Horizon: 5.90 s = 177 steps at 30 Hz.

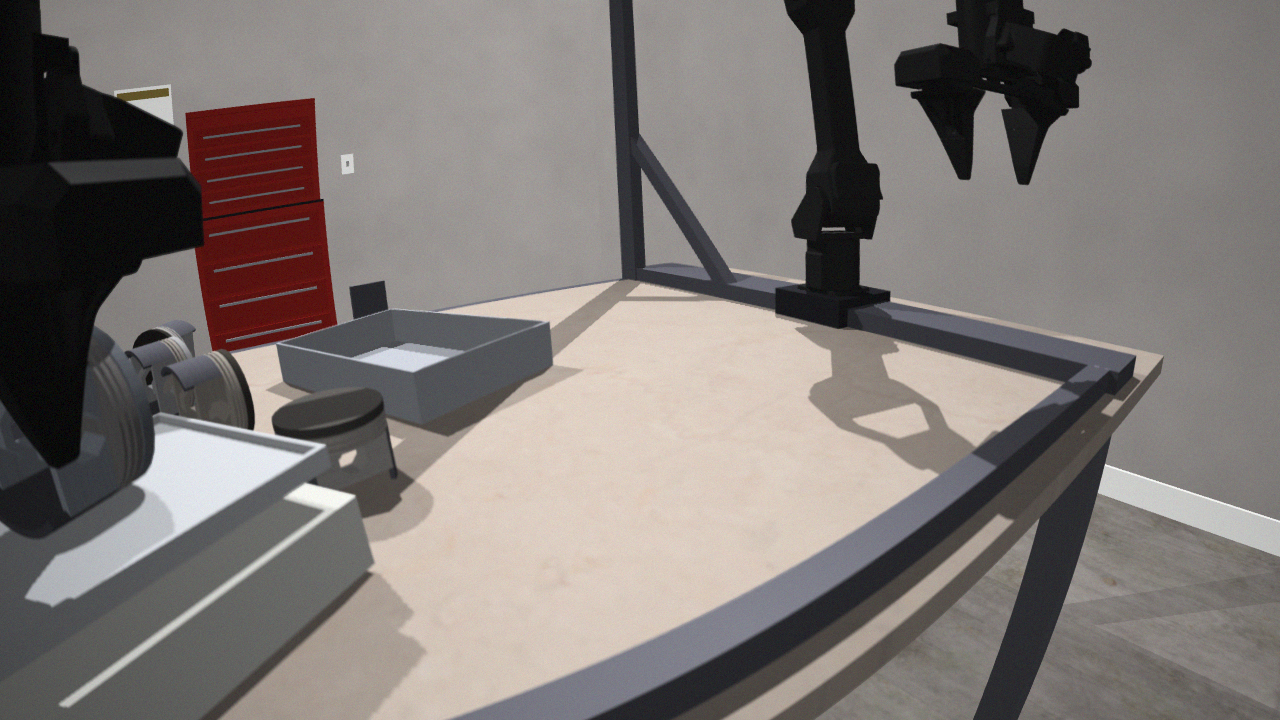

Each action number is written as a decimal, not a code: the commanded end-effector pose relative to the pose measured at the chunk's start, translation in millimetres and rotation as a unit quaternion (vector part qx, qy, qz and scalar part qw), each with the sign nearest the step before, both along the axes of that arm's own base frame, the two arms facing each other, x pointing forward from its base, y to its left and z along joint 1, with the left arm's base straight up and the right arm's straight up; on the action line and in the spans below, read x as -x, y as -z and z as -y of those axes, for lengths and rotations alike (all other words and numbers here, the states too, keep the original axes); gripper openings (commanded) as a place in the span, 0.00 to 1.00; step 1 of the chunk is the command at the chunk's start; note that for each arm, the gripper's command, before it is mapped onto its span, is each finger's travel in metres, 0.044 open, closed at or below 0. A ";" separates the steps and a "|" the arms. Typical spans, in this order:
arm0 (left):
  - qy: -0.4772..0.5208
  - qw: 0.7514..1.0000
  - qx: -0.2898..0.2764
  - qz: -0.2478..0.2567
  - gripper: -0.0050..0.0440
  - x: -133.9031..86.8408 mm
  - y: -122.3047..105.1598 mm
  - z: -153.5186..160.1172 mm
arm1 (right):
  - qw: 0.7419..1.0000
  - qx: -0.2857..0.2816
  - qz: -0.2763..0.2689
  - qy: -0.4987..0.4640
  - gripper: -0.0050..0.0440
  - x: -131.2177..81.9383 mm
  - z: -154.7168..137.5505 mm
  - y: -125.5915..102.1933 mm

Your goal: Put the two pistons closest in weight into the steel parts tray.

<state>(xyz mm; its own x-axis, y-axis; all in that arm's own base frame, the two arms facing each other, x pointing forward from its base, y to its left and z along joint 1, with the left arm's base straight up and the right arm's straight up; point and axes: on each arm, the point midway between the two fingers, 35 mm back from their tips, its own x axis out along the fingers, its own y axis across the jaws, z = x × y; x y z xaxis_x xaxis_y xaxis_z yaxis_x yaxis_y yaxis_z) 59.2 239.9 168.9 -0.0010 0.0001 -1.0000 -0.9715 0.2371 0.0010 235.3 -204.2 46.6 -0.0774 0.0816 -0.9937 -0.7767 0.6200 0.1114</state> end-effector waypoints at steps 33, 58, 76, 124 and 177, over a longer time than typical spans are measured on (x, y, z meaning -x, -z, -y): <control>0.001 1.000 -0.008 0.003 0.92 -0.8 -4.7 -3.8 | 1.000 0.007 0.009 -0.002 0.62 -3.9 1.4 -6.0; 0.001 1.000 -0.008 0.003 0.92 -0.8 -4.7 -3.8 | 1.000 0.007 0.009 -0.002 0.62 -3.9 1.4 -6.0; 0.001 1.000 -0.008 0.003 0.92 -0.8 -4.7 -3.8 | 1.000 0.007 0.009 -0.002 0.62 -3.9 1.4 -6.0; 0.001 1.000 -0.008 0.003 0.92 -0.8 -4.7 -3.8 | 1.000 0.014 0.018 -0.003 0.87 -8.2 5.3 -47.6; 0.001 1.000 -0.008 0.003 0.92 -0.8 -4.7 -3.8 | 0.967 0.026 0.012 0.254 0.87 -5.4 4.7 -82.6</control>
